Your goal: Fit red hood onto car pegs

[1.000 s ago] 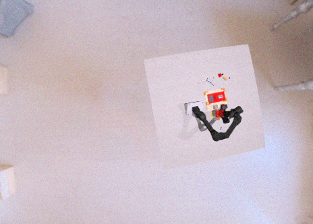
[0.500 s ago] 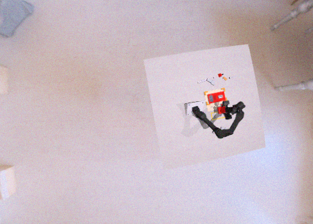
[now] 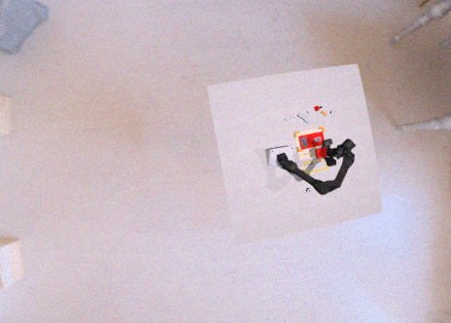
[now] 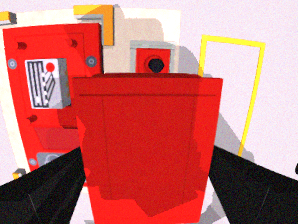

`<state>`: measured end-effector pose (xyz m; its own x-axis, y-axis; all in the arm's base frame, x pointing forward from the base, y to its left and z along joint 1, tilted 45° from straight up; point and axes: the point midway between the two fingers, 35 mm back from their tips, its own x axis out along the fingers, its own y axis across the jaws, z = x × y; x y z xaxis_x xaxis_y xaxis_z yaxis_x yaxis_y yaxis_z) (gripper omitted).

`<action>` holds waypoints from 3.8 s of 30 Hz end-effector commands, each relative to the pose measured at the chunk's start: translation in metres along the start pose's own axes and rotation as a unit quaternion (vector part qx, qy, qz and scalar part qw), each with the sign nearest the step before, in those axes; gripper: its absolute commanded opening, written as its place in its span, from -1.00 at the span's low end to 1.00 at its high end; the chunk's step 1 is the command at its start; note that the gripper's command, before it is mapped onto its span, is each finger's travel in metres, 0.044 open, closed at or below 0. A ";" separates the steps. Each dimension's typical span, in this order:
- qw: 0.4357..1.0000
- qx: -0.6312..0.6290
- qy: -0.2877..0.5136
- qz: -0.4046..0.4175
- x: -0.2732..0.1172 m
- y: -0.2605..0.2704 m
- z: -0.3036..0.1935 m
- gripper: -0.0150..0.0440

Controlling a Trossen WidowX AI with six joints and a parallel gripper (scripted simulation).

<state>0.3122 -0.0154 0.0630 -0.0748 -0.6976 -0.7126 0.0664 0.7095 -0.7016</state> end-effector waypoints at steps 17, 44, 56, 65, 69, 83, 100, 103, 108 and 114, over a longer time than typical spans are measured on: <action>1.000 0.006 -0.001 0.002 0.000 0.055 0.023 -0.49; 1.000 0.007 -0.001 -0.001 0.027 0.101 0.034 -0.49; 1.000 0.007 -0.001 -0.002 0.055 0.101 0.033 -0.49; 1.000 0.007 -0.001 -0.002 0.055 0.101 0.033 -0.49; 1.000 0.007 -0.001 -0.002 0.055 0.101 0.032 -0.49; 1.000 0.007 -0.001 -0.002 0.056 0.099 0.031 -0.49; 1.000 0.007 -0.001 -0.002 0.063 0.099 0.031 -0.49; 1.000 0.007 -0.001 -0.002 0.064 0.099 0.031 -0.49; 1.000 0.007 -0.001 -0.002 0.067 0.099 0.031 -0.49; 1.000 0.007 -0.001 -0.002 0.069 0.099 0.031 -0.49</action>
<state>0.3454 0.0069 -0.0538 -0.0730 -0.6974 -0.7130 0.0838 0.7081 -0.7012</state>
